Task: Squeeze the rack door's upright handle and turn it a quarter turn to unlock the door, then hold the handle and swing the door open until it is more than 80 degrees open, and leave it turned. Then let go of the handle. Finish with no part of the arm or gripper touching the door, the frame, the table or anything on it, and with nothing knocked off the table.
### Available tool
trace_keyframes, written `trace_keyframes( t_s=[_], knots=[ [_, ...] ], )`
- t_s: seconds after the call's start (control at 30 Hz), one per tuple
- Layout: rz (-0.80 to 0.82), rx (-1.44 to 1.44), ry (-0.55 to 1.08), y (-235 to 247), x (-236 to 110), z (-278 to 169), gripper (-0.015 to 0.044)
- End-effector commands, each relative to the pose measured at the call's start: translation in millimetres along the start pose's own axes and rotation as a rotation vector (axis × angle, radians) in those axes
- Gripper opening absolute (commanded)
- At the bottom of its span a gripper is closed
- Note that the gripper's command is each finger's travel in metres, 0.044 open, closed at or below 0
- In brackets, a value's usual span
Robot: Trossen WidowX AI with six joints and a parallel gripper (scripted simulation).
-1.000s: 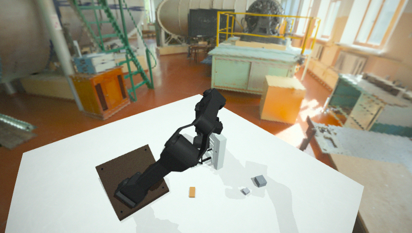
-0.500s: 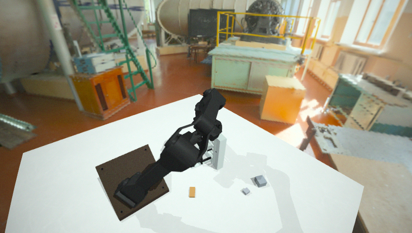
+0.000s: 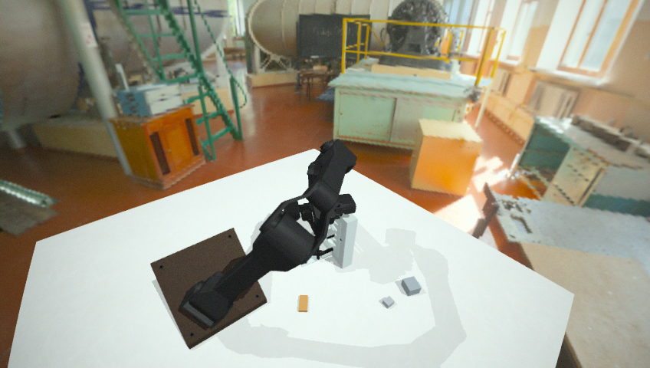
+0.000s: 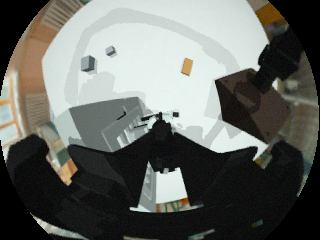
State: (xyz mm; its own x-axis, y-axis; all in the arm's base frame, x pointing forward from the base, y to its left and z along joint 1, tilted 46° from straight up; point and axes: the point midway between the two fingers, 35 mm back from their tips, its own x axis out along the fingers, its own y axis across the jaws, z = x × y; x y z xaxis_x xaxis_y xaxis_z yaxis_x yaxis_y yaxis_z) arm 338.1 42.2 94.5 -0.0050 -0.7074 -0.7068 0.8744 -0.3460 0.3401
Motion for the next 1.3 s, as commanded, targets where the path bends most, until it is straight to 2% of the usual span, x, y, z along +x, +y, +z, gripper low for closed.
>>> trace_keyframes(
  t_s=[0.0,0.17,0.5,0.53,0.63,1.27],
  knots=[
    [-0.001,0.056,0.001,0.1,1.1,-1.1,0.0016],
    [-0.001,0.056,0.001,0.1,1.1,-1.1,0.0016],
    [-0.001,0.056,0.001,0.1,1.1,-1.1,0.0278],
    [-0.001,0.056,0.001,0.1,1.1,-1.1,0.0288],
    [-0.001,-0.018,0.001,0.1,1.1,-1.1,0.0288],
    [0.000,-0.959,0.002,0.2,1.0,-1.2,0.0288]
  ],
)
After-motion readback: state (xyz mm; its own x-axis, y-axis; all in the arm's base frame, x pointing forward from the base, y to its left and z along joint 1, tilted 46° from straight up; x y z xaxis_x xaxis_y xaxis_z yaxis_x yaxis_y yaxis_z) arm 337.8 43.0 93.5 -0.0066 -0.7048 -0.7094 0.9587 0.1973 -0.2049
